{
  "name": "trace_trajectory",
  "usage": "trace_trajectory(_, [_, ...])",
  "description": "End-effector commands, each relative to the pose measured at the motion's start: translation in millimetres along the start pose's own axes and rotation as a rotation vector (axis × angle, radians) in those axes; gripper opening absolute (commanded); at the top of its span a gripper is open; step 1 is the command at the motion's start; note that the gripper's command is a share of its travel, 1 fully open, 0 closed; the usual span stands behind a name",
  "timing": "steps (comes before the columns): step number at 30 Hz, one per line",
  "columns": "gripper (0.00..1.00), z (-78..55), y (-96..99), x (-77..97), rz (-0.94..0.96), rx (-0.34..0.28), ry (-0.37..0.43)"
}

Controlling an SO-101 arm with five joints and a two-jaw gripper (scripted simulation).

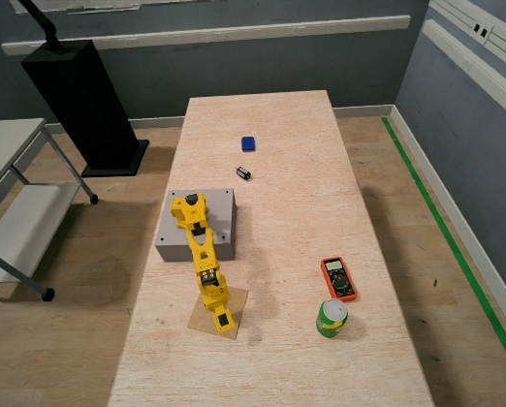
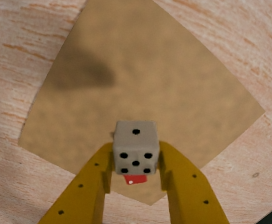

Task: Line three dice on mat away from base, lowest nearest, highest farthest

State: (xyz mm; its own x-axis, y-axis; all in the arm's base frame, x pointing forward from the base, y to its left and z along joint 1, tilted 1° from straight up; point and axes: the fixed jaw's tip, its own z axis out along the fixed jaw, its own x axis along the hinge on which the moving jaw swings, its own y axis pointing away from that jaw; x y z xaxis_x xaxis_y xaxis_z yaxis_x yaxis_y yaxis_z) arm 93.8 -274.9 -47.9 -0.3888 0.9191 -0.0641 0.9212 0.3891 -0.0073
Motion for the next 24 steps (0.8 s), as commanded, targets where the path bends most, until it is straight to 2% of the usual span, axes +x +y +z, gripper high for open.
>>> trace_trajectory(1, [0.00,14.6,-5.9,15.5,0.030,-0.008,0.080])
trace_trajectory(24, [0.00,17.2,-5.8,15.9,0.030,-0.008,0.079])
